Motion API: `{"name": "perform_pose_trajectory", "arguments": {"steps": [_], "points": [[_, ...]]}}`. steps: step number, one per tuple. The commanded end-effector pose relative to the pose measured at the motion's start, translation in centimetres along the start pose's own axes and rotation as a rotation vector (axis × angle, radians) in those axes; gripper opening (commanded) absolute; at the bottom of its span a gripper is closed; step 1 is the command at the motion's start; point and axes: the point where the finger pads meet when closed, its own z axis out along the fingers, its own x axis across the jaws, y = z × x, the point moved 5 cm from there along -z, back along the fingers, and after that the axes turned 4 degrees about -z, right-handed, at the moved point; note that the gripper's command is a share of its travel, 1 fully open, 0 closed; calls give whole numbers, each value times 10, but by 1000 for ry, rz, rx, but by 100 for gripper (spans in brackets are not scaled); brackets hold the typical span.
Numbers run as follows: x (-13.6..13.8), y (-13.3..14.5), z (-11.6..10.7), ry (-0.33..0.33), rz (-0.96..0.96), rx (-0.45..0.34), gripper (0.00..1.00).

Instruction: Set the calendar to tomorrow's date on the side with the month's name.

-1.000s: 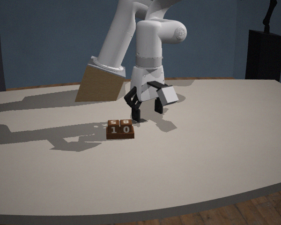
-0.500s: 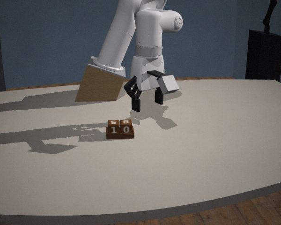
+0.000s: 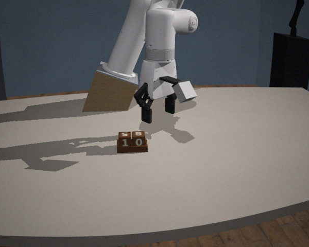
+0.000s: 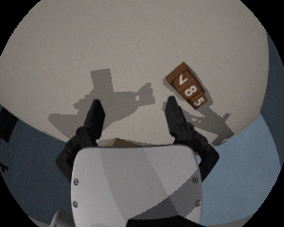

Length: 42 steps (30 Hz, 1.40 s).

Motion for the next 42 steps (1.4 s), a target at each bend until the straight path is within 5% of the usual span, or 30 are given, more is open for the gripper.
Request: {"name": "perform_pose_trajectory", "arguments": {"steps": [1, 42], "points": [[11, -1, 0, -3, -13, 6, 100], [97, -4, 1, -2, -429, 7, 100]]}}
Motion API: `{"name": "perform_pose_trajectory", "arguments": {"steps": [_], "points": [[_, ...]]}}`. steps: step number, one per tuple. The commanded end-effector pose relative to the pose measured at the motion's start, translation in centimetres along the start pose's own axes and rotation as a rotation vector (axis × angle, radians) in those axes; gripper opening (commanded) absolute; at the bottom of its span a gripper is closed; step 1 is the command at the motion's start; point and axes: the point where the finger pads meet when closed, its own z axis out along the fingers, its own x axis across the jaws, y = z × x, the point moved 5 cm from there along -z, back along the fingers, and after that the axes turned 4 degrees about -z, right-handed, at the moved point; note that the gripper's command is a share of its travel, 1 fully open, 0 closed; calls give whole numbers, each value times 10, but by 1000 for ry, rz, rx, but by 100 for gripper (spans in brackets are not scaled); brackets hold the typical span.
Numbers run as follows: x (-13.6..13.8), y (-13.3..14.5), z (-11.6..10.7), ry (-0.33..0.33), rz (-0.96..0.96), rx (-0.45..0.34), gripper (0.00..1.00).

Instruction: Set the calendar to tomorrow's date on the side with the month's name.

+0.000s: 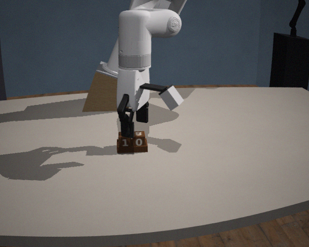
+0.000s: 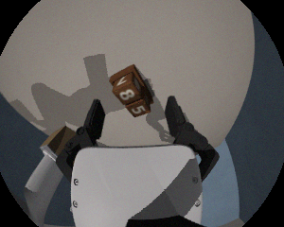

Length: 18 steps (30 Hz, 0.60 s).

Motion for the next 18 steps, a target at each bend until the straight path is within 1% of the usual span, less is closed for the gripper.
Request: {"name": "perform_pose_trajectory", "arguments": {"steps": [1, 3, 6, 7, 10, 14, 15, 17, 18], "points": [[3, 0, -1, 2, -36, 2, 100], [5, 1, -1, 2, -100, 2, 100], [24, 9, -1, 2, -117, 2, 100], [27, 10, -1, 2, -117, 2, 100], [28, 10, -1, 2, -126, 2, 100], [31, 12, -1, 3, -233, 2, 100], [37, 14, -1, 3, -248, 2, 100], [37, 14, -1, 3, -248, 2, 100], [46, 18, -1, 3, -248, 2, 100]]}}
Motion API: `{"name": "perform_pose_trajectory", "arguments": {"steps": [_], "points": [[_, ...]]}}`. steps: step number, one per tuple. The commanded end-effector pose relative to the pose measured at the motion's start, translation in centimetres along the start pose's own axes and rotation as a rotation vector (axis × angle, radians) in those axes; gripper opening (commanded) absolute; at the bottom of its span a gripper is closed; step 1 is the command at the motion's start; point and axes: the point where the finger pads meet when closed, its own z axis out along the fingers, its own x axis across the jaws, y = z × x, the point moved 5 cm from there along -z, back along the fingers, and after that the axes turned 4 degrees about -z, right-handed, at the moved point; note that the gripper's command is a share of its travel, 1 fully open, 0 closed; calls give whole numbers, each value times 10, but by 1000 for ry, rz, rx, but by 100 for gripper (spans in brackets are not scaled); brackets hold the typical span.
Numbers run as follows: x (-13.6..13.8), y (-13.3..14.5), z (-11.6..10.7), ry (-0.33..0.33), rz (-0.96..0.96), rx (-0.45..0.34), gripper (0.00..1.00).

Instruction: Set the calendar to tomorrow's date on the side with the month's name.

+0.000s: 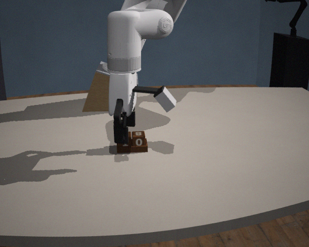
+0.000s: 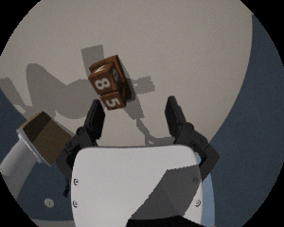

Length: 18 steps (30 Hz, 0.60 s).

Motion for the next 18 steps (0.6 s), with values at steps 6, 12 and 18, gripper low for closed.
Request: {"name": "perform_pose_trajectory", "arguments": {"steps": [6, 12, 18], "points": [[18, 12, -1, 5, -44, 4, 100], [38, 27, -1, 5, -149, 4, 100], [41, 28, -1, 5, -158, 4, 100]]}}
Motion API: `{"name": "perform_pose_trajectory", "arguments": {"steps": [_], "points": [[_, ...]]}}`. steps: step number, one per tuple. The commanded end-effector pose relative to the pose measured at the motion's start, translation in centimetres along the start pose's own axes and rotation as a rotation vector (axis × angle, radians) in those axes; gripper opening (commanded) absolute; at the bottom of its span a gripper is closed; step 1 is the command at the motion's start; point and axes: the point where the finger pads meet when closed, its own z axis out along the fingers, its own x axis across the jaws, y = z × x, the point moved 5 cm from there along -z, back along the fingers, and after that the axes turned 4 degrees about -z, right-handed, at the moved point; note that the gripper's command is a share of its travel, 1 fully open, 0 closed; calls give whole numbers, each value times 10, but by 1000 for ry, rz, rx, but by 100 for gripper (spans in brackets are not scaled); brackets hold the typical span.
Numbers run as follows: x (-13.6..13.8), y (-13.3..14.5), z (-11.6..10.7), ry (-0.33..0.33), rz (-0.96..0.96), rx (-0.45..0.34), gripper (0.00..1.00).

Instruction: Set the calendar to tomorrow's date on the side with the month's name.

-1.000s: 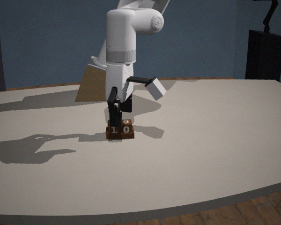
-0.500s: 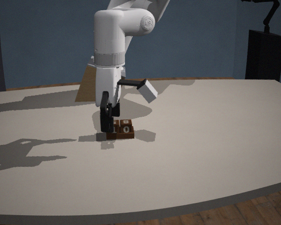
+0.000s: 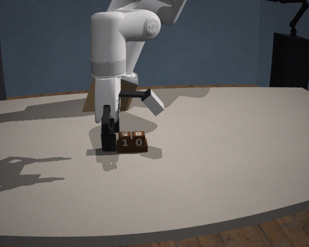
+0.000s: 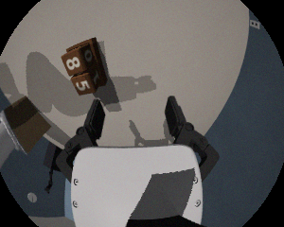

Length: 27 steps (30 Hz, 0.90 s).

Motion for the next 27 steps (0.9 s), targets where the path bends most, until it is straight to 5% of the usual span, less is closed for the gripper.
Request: {"name": "perform_pose_trajectory", "arguments": {"steps": [1, 15, 27], "points": [[3, 1, -1, 2, -29, 1, 100], [23, 20, 1, 2, -133, 1, 100], [23, 20, 30, 2, -133, 0, 100]]}}
